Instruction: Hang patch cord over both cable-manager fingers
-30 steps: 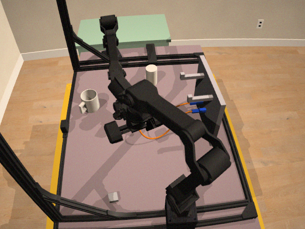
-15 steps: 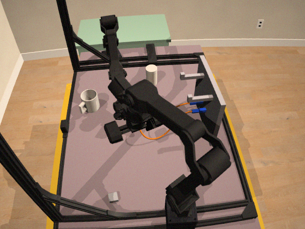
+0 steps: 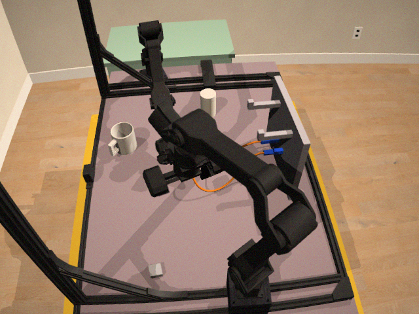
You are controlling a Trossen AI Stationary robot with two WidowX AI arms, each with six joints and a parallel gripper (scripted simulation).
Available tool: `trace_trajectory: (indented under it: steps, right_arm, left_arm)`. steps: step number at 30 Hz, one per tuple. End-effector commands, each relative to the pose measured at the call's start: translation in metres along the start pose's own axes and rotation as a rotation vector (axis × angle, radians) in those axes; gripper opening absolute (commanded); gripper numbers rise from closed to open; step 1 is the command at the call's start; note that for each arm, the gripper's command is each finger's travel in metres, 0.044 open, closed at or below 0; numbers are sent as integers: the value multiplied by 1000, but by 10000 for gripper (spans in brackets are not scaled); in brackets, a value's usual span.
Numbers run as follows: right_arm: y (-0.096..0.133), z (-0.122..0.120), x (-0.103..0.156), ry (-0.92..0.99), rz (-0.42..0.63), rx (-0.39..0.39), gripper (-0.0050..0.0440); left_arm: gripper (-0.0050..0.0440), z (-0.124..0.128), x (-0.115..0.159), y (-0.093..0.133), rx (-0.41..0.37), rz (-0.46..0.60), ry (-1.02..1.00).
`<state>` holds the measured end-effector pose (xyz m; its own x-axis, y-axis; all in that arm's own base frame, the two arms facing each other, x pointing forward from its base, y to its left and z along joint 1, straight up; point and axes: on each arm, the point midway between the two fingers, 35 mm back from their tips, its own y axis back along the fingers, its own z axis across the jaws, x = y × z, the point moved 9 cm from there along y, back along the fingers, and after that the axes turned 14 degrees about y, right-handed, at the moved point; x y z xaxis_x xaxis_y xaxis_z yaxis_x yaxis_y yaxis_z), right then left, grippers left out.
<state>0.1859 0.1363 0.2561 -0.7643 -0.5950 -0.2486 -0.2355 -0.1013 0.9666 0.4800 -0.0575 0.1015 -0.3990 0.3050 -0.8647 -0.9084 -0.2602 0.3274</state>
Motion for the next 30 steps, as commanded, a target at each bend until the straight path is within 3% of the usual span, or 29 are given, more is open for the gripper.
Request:
trace_trajectory:
  steps: [1,30]
  right_arm:
    - [7,0,0,-2,-24,0,440]
    - [7,0,0,-2,-24,0,440]
  left_arm:
    - [25,4,-11,-2,-4,-21,19]
    - [25,13,-23,-12,2,-8,58]
